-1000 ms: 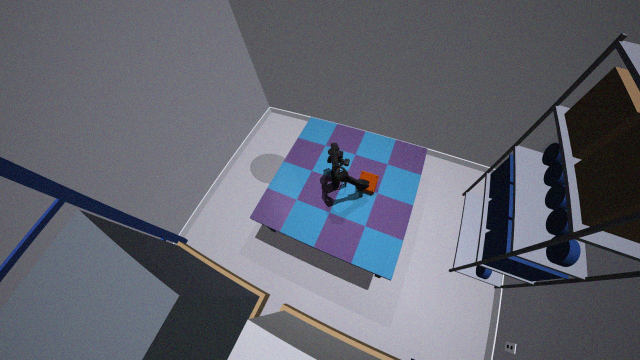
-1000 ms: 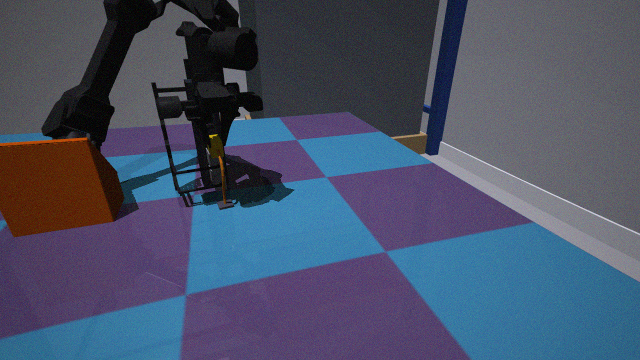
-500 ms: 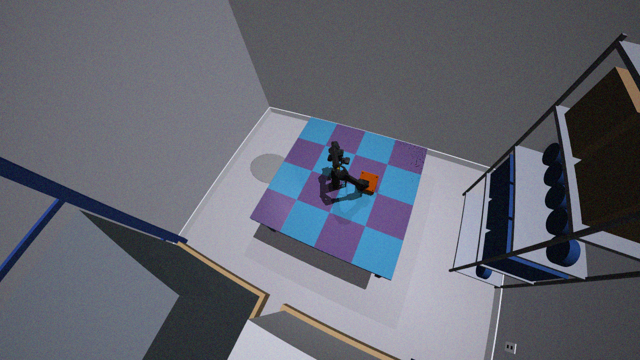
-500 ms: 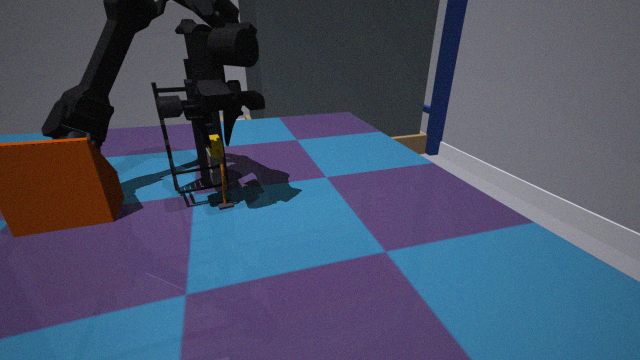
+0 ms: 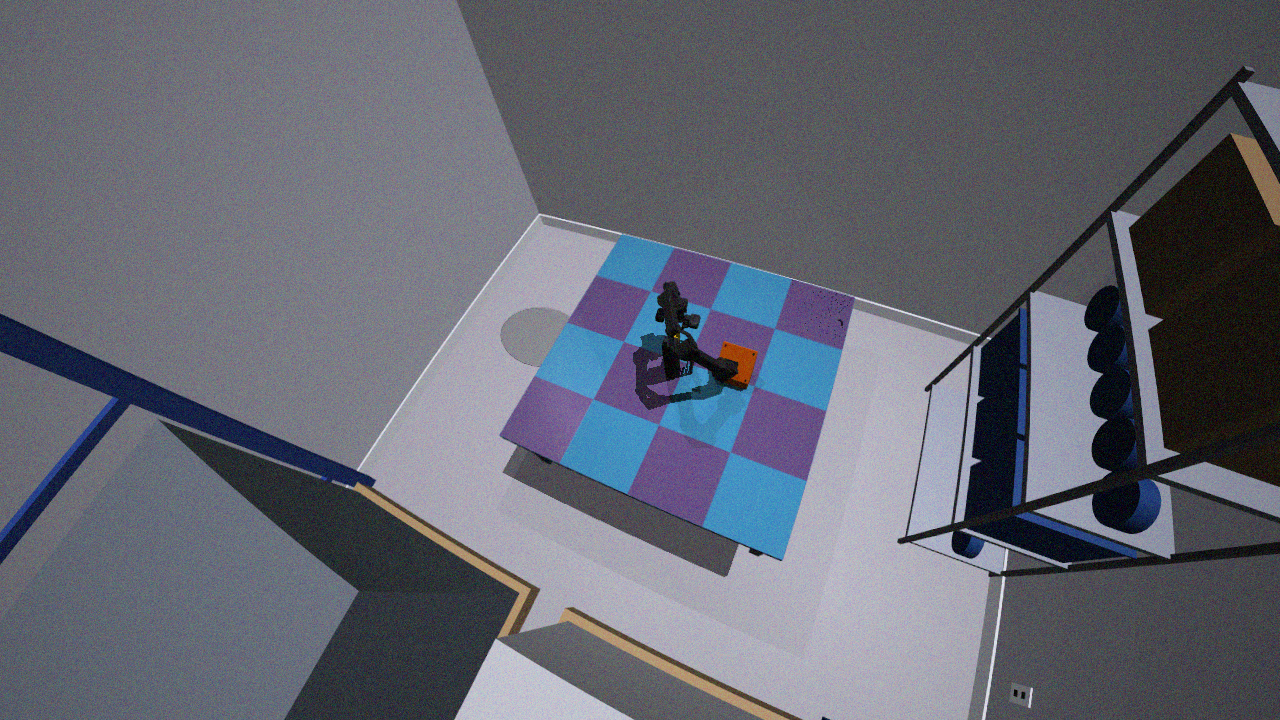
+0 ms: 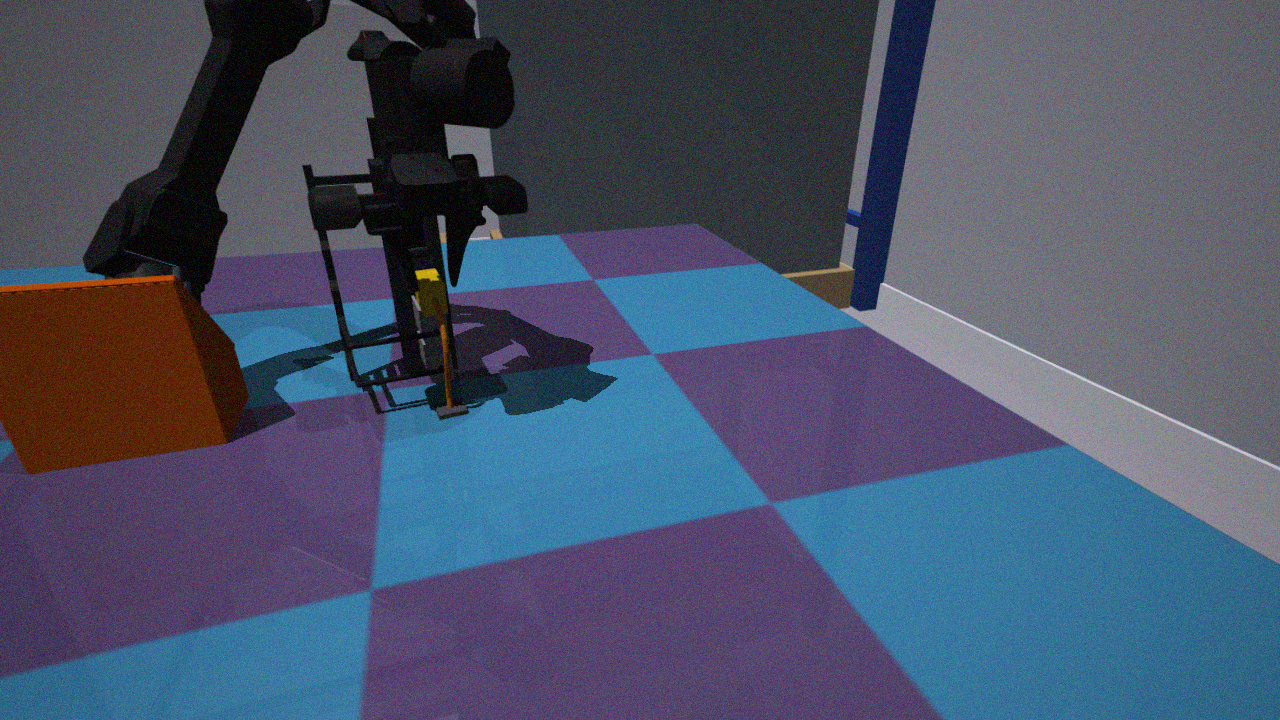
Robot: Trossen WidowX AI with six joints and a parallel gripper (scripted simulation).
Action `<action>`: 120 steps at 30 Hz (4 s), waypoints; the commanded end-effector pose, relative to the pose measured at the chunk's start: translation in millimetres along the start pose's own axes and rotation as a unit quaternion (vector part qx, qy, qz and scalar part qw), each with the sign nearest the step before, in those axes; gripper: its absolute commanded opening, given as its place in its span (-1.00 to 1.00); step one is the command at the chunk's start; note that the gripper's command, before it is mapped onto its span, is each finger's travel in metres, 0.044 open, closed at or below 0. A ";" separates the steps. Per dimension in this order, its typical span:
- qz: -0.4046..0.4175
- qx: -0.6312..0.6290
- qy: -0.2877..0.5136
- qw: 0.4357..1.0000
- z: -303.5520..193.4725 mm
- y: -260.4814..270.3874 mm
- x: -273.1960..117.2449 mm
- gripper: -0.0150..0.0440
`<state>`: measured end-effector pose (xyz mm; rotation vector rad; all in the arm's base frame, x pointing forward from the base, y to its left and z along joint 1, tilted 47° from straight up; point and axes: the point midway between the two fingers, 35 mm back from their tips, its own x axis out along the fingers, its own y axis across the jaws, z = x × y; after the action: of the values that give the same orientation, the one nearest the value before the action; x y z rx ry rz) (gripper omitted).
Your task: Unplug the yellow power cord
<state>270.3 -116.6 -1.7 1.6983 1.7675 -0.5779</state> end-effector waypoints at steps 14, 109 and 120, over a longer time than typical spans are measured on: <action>0.000 -0.004 -0.003 1.000 -20.4 0.4 -2.7 0.05; -0.001 -0.005 -0.004 1.000 5.2 1.6 4.9 0.05; 0.000 -0.005 -0.004 1.000 5.8 2.1 -2.7 0.05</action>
<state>271.4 -119.2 -5.3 1.6957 1.7675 -0.5781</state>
